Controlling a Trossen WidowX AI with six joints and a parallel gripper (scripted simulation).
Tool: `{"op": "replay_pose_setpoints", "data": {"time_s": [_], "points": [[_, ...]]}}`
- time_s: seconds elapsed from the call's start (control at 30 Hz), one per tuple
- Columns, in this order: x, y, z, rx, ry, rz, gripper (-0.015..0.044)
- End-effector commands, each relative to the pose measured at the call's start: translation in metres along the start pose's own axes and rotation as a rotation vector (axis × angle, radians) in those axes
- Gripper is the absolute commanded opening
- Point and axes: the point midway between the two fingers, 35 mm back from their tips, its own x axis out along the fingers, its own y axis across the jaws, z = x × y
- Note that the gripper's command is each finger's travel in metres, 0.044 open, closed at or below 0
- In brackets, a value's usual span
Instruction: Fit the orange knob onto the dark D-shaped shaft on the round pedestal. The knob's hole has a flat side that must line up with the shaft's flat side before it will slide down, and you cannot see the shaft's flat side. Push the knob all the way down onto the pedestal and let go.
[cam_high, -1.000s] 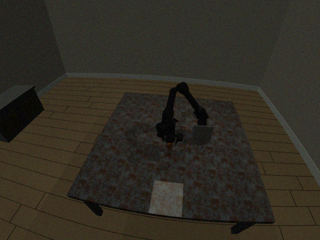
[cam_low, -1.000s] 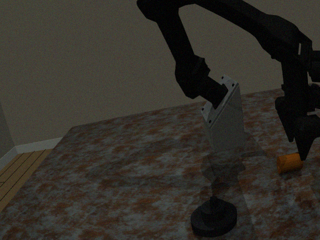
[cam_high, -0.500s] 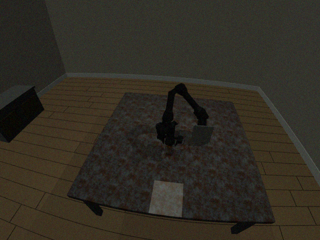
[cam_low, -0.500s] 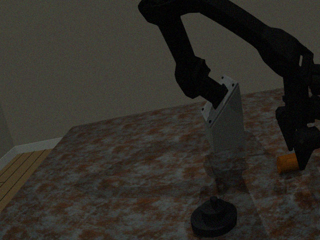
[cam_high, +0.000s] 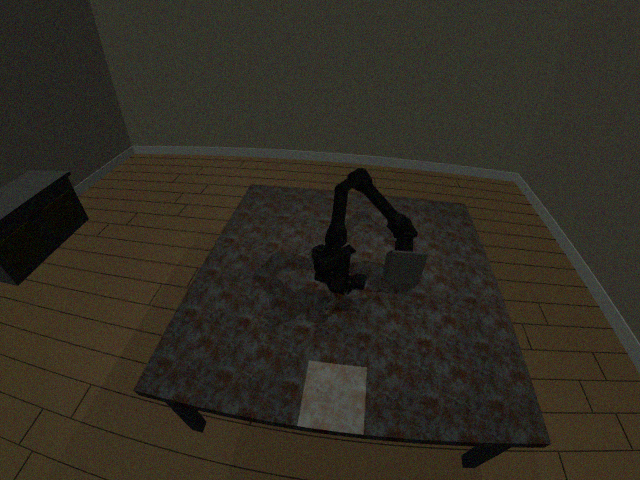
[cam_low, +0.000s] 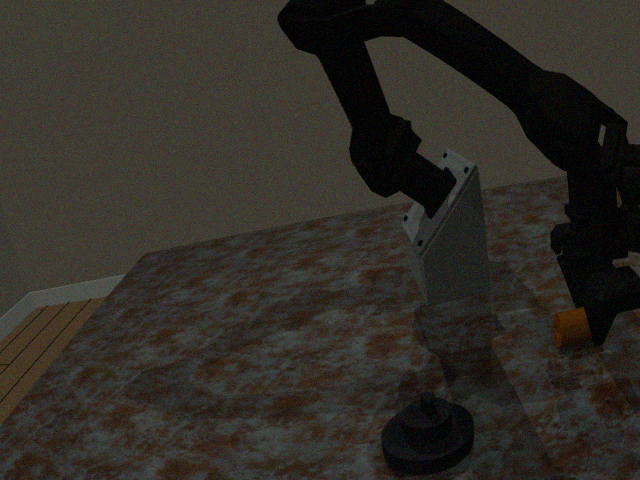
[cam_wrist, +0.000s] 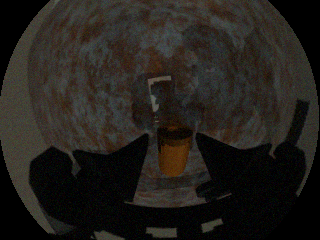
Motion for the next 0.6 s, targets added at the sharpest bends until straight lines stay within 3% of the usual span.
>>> {"op": "replay_pose_setpoints", "data": {"time_s": [0.0,0.23,0.57], "points": [[0.0004,-0.0004,-0.0002,-0.006,0.002,-0.004,0.024],[0.0004,-0.0004,-0.0002,-0.006,0.002,-0.004,0.024],[0.0004,-0.0004,-0.0002,-0.006,0.002,-0.004,0.0179]]}}
